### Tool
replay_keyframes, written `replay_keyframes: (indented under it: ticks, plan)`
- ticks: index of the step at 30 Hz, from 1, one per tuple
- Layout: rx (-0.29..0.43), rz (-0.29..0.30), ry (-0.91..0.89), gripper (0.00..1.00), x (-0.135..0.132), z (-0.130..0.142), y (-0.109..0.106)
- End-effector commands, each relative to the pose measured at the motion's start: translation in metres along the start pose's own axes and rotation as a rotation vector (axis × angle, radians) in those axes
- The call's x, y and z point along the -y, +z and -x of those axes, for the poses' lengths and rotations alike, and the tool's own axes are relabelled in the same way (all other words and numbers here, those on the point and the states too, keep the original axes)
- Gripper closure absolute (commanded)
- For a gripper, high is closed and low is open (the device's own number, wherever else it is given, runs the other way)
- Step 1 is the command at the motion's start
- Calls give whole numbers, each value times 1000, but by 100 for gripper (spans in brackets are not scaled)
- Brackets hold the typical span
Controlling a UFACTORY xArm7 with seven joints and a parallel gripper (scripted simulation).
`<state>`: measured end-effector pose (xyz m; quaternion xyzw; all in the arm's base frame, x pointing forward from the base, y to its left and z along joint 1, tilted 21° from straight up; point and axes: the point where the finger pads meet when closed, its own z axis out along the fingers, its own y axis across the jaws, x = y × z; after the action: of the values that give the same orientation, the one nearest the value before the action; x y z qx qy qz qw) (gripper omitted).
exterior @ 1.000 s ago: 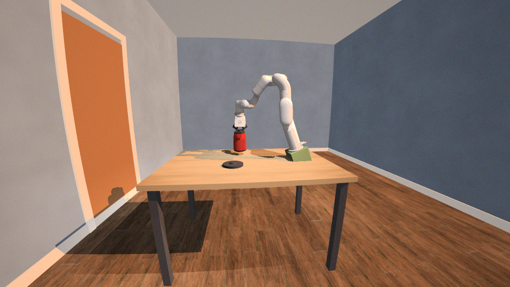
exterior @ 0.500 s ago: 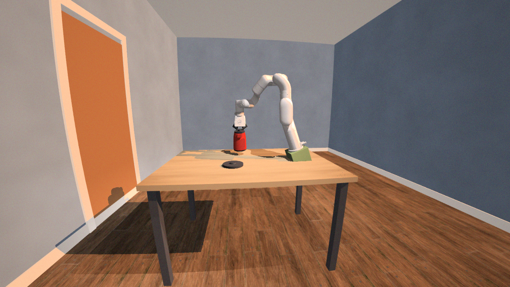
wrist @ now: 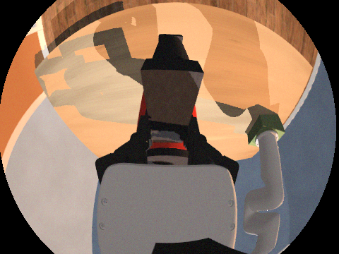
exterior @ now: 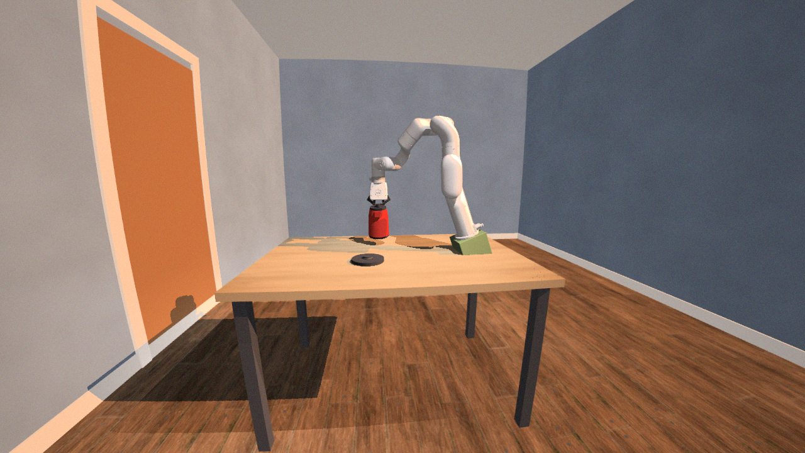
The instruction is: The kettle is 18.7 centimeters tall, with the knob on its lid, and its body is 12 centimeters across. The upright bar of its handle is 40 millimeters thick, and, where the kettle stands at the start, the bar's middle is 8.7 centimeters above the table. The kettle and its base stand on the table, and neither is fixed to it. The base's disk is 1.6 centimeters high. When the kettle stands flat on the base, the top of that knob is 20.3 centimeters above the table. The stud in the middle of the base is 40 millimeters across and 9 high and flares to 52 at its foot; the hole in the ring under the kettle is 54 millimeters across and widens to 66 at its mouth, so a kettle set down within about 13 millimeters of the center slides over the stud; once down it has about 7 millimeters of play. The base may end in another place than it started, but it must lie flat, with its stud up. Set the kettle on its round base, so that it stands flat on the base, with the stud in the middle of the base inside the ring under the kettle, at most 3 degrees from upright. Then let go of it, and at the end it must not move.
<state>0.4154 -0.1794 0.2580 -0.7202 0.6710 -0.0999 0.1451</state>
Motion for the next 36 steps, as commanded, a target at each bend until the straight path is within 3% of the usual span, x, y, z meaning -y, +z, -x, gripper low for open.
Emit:
replay_keyframes:
  ticks: [1,36]
  plan:
    - [-2,-4,0,100,1,-1,-2]
    - [-2,-4,0,100,2,10,-2]
